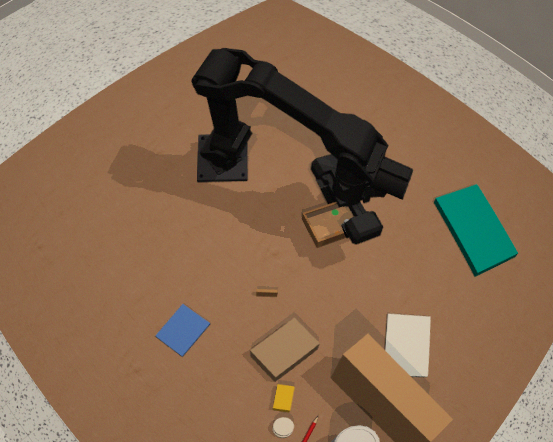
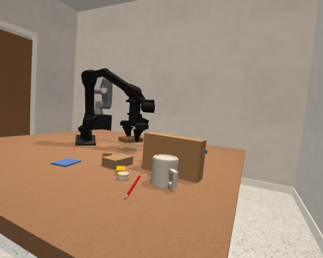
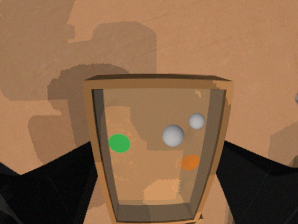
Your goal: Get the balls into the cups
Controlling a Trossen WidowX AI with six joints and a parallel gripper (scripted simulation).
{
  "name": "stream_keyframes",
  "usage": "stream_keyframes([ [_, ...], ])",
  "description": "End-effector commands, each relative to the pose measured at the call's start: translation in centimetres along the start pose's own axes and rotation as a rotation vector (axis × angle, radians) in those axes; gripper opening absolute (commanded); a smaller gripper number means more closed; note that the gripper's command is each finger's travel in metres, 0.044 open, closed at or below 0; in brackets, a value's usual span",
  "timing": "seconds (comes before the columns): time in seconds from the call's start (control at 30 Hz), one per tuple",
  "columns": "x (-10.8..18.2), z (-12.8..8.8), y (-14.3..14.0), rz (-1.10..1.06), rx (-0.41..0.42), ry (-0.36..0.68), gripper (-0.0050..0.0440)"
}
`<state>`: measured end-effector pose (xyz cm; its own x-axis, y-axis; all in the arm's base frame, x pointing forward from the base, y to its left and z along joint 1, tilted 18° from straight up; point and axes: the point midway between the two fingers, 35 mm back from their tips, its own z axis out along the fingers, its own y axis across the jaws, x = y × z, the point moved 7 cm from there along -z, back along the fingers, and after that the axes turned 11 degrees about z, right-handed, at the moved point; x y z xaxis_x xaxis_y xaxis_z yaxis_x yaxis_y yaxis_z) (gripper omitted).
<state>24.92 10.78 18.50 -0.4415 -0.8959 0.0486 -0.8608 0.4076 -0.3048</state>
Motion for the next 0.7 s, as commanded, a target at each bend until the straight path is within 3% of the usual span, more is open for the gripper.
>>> stream_keyframes([
  [0.0,0.03,0.00,-0.02,0.004,0.006,0.002,0.0000],
  [0.67,-0.39,0.07,0.08,0.004,0.016,0.046,0.0000],
])
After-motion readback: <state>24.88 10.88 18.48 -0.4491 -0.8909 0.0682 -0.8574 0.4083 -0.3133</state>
